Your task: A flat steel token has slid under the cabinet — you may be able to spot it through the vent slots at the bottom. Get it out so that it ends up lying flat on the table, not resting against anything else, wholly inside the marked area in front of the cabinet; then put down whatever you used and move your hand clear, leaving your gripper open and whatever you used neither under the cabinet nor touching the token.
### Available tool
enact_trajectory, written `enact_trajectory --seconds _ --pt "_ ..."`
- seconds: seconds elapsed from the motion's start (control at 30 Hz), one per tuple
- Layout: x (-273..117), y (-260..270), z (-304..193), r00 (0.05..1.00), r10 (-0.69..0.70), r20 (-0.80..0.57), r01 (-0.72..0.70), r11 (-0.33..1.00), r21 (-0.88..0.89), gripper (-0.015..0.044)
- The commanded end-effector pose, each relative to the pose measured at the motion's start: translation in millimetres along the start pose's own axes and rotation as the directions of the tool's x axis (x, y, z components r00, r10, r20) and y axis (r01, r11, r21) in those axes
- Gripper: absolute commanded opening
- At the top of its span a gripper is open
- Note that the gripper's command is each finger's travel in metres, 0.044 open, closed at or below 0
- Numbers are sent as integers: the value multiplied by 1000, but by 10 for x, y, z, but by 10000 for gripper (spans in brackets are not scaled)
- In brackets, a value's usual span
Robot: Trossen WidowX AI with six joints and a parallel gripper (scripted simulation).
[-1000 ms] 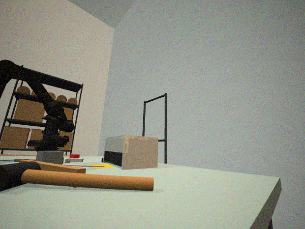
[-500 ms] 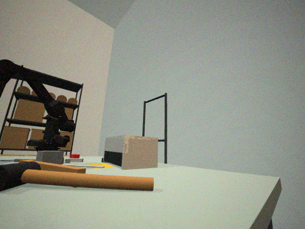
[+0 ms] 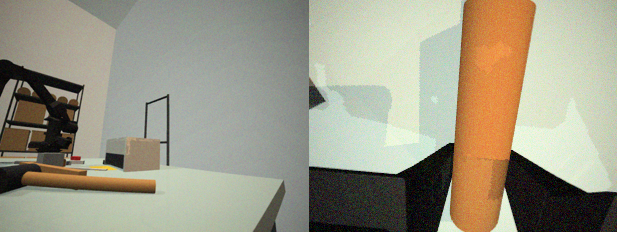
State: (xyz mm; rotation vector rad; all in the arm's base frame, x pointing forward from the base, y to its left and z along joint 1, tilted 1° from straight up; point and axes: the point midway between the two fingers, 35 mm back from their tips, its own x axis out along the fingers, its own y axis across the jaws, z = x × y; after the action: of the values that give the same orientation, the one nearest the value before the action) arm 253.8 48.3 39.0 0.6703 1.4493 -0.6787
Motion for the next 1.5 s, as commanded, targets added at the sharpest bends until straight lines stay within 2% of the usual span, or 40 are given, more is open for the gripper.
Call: enact_trajectory --seconds 0.0,1.47 --pt "-9 -26 40 1000 1 4 -1 1000 -2 0" --pt "-12 -304 386 1000 -1 7 1 1000 5 0"
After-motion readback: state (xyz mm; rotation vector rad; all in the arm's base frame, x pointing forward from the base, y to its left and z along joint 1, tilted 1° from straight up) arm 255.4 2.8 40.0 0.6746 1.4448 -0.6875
